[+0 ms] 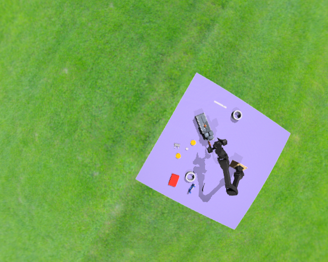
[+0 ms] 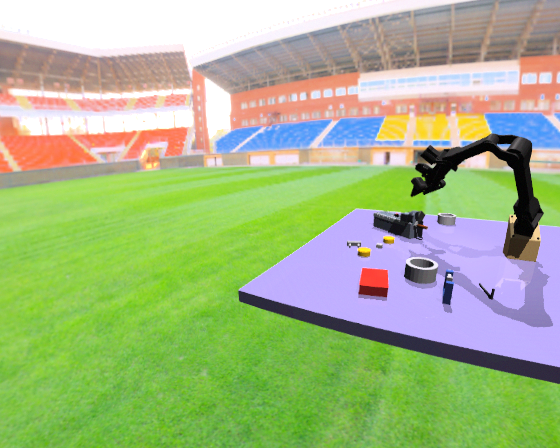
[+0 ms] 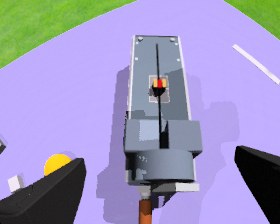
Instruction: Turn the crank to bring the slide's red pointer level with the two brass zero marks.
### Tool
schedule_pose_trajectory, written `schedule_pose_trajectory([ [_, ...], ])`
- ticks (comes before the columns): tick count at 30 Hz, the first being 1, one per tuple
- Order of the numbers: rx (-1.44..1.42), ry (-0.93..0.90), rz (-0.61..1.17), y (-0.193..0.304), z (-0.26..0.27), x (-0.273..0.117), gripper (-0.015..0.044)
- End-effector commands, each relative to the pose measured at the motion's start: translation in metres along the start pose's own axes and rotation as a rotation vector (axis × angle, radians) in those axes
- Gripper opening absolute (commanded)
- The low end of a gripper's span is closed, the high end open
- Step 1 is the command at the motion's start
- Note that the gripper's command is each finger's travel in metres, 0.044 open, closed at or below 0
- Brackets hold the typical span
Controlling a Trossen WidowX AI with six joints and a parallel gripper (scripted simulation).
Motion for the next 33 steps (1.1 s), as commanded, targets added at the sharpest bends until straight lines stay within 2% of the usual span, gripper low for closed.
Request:
schedule_pose_trajectory([
  [1, -0.04, -0.036, 0.024, -0.01, -0.011, 0.011, 0.044],
  [19, -0.228, -0.207, 0.047, -0.049, -0.073, 0.06, 0.044],
  [22, -0.229, -0.207, 0.047, -0.046, -0.072, 0.064, 0.044],
  [28, -0.229, -0.21, 0.046, -0.017, -0.064, 0.097, 0.044],
  [33, -0.229, -0.21, 0.046, -0.014, -0.063, 0.101, 0.044],
])
Point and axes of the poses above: the point midway between the two fingers, 35 mm back from their tips, its own x axis out along the fingers, its own z axis across the jaws, y = z × x, the point moved 3 cm from there along -x, back along the fingers, and after that the axes turned 14 degrees about -x, right-handed, at the moved point
